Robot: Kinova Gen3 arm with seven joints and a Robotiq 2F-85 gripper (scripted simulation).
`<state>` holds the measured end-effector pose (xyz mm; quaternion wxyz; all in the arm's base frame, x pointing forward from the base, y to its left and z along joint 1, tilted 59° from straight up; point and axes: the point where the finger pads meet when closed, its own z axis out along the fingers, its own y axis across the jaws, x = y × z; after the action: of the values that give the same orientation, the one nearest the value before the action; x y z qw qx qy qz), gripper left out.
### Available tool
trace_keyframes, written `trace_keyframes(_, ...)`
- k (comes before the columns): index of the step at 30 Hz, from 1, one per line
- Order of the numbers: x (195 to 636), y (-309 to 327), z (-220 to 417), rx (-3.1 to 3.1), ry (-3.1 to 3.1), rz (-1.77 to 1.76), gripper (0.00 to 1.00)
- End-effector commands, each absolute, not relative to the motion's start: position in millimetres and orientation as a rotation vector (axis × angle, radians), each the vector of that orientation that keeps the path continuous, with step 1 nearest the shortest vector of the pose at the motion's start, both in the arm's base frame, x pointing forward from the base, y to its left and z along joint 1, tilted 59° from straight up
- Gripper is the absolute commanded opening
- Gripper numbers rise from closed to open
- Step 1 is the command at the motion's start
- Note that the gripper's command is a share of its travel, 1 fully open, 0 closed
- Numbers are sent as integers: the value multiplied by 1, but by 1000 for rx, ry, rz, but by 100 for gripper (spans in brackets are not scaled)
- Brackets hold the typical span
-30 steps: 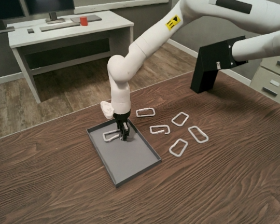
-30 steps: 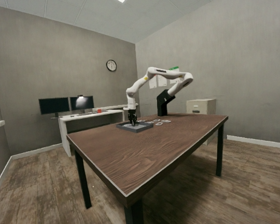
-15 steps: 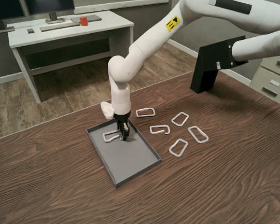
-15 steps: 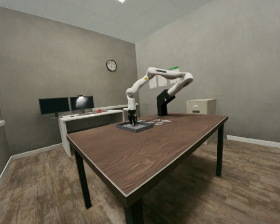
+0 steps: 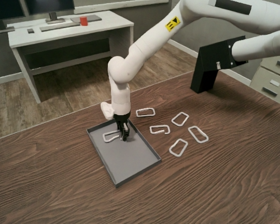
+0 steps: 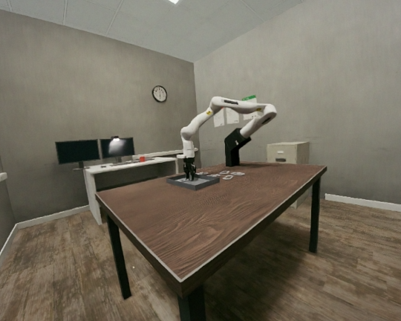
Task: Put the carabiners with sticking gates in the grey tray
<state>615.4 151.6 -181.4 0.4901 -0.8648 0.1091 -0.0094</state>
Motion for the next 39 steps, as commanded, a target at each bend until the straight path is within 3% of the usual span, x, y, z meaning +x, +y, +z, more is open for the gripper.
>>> trace_keyframes(1, 616, 150, -181, -2101, 267, -26, 0)
trace_keyframes(4, 616, 150, -181, -2101, 267, -26, 0)
trace_keyframes(5, 616, 150, -181, -2101, 267, -26, 100)
trace_keyframes(21, 616, 150, -181, -2101, 267, -26, 100)
trace_keyframes(22, 610, 91, -144, -2101, 267, -26, 100)
trace_keyframes(39, 607, 64, -128, -2098, 258, -13, 100)
